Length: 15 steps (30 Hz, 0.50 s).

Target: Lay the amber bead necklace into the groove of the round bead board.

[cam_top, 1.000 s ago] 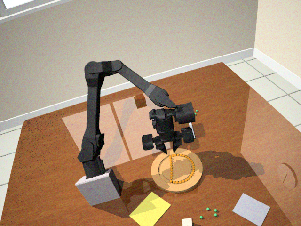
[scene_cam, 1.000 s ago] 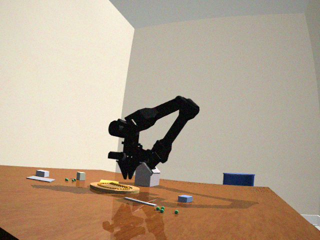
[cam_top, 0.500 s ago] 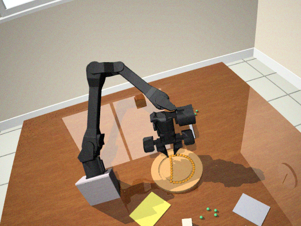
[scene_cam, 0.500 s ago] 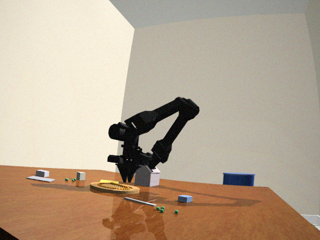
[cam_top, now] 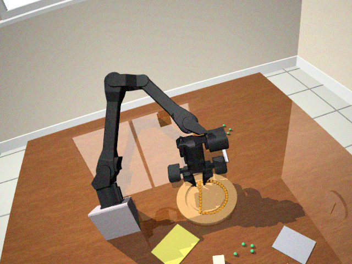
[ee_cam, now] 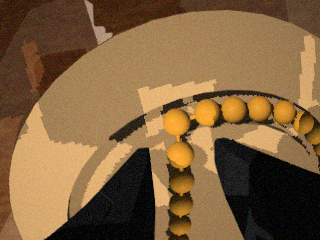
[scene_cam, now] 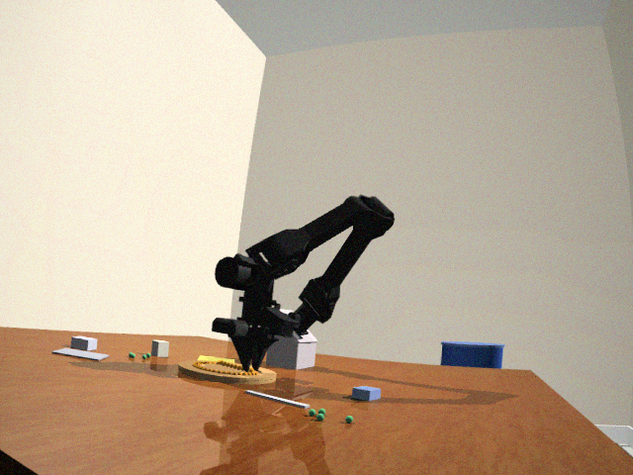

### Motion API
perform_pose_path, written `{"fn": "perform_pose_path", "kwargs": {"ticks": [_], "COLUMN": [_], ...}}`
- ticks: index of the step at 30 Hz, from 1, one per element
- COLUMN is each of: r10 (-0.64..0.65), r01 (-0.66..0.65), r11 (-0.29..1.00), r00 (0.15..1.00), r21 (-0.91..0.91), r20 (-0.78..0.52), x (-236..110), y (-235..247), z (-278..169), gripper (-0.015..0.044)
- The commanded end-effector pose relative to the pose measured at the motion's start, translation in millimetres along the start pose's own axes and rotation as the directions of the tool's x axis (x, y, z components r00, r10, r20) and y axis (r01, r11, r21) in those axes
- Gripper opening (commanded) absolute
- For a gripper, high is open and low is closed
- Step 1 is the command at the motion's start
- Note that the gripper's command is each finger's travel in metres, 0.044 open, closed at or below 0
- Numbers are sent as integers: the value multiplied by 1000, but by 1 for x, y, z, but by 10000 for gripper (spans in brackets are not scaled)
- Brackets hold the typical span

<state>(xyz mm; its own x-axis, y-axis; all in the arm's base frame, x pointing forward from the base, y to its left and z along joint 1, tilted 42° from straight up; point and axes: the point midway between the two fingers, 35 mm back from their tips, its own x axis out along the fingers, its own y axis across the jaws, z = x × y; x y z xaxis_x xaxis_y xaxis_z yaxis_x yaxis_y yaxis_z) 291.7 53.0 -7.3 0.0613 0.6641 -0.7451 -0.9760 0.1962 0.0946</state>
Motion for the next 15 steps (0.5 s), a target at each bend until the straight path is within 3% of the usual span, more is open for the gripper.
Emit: {"fn": "perform_pose_path", "kwargs": {"ticks": [1, 4, 15], "r10": [-1, -1, -1], "r01": [1, 1, 1], "r11": [1000, 1000, 1000], "r00": [1000, 1000, 1000], "r21": [0, 0, 0], "r20": [0, 0, 0], "x": [0, 0, 0], "y": [0, 0, 0], "z": [0, 0, 0], "gripper": [67, 0, 0]}}
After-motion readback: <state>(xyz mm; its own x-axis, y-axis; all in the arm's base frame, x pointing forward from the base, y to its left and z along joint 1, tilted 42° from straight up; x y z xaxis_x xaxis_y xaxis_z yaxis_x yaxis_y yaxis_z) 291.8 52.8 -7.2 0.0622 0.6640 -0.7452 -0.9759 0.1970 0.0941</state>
